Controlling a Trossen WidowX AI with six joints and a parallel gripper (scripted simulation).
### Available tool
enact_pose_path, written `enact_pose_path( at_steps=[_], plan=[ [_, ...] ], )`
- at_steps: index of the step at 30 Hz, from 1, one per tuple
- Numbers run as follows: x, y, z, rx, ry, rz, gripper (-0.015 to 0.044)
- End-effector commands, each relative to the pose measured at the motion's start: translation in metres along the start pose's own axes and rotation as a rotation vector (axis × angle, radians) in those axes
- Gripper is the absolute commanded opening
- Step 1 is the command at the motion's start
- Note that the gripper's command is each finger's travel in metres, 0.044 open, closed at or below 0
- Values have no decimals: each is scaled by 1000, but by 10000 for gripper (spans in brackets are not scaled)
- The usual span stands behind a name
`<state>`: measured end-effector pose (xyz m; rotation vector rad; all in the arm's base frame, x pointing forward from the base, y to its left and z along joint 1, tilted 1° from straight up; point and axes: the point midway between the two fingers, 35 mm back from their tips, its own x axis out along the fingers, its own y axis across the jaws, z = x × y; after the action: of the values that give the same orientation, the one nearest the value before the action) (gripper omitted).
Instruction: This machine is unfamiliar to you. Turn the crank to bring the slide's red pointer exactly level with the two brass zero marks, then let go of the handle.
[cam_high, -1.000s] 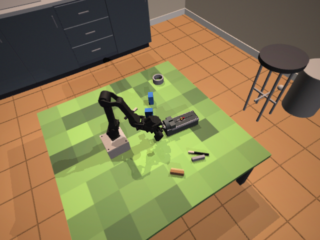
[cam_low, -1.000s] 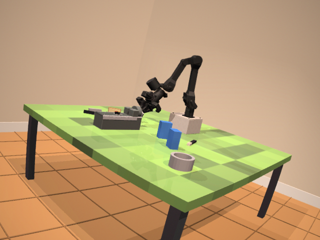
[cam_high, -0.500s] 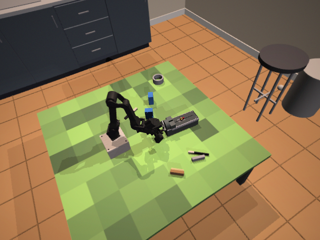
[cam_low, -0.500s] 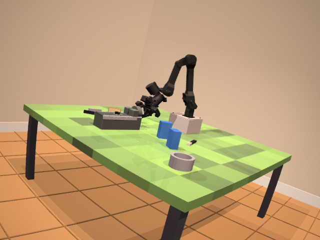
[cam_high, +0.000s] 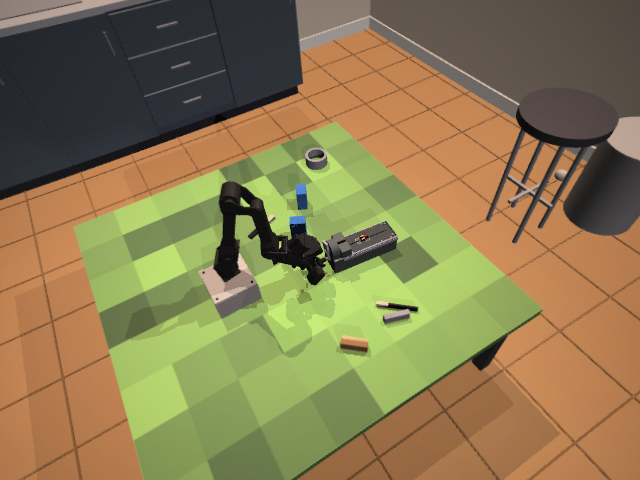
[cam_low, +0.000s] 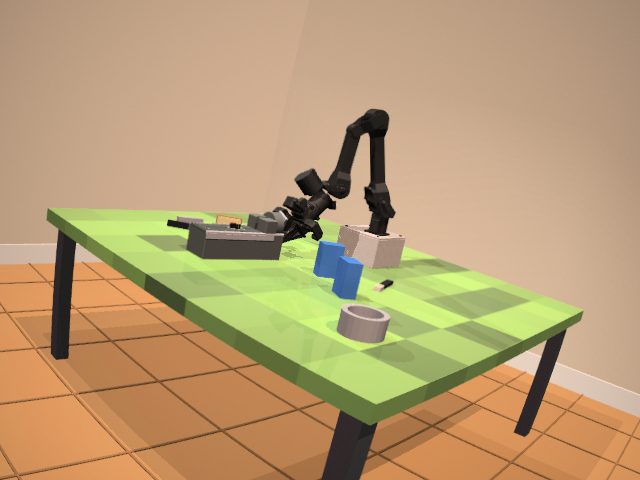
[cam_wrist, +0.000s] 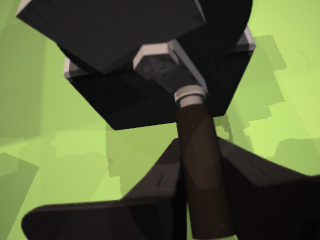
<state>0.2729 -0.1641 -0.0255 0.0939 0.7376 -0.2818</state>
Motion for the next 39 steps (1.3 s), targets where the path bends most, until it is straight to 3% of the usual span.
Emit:
enact_pose_path(
  at_steps=[1,39],
  plan=[
    [3,8,-3,1,8,16,0],
    [-1,29,1,2,8,17,0]
  ],
)
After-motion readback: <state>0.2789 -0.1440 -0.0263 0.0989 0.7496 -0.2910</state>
